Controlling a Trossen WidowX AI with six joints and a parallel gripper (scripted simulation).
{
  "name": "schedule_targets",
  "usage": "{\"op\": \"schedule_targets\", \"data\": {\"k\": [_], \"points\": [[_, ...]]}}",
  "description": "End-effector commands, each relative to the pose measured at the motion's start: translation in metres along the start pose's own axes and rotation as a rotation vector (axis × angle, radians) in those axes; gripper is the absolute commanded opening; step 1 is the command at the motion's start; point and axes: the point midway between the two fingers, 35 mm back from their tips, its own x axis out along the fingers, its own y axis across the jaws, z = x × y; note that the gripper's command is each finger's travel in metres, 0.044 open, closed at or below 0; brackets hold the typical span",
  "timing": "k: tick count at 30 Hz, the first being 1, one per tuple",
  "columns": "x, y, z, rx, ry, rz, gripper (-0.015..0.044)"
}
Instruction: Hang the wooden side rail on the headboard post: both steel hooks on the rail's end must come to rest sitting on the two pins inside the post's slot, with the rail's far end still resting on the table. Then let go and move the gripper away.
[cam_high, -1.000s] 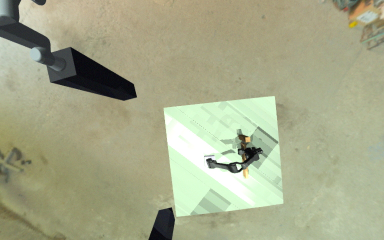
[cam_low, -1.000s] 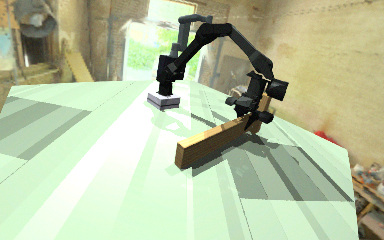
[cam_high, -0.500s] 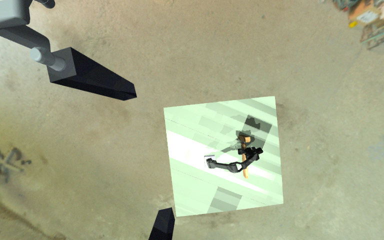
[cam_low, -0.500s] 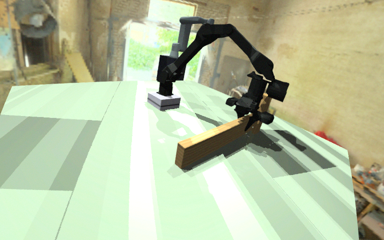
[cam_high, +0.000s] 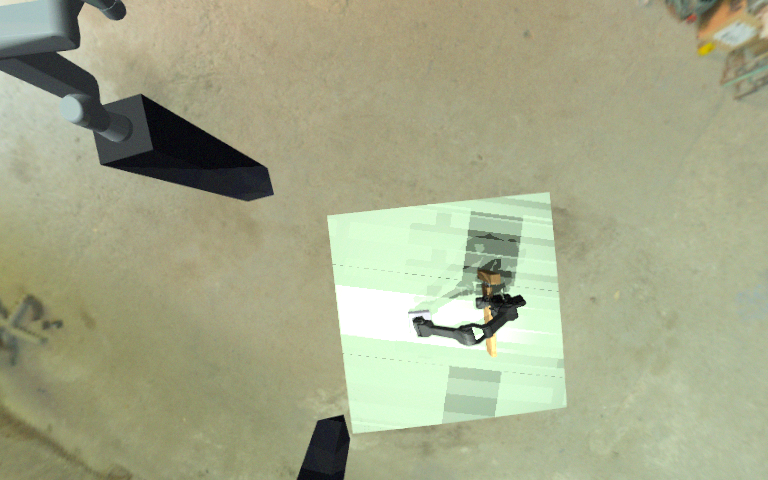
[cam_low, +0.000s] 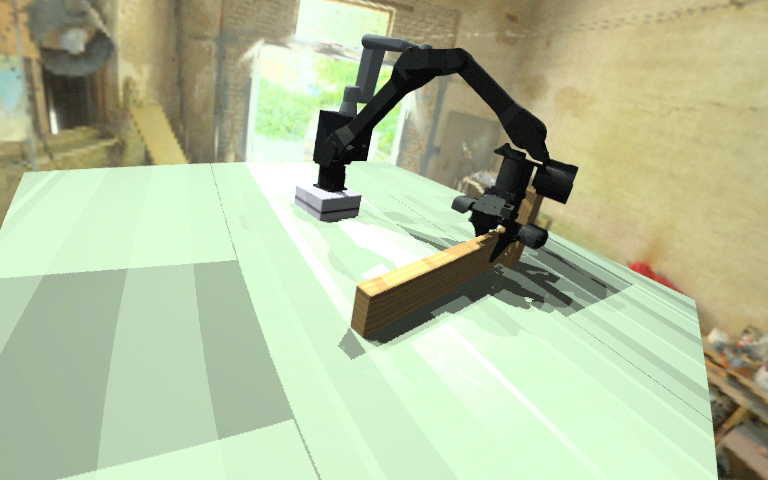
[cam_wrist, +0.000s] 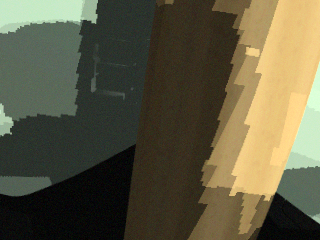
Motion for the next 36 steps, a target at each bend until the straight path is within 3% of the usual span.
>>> {"op": "schedule_targets", "data": {"k": [1, 36], "points": [[-0.0027, 0.0004, -0.0028, -0.001, 0.006, 0.008, 0.0000], [-0.0023, 0.0010, -0.0062, -0.001, 0.006, 0.008, 0.0000]]}}
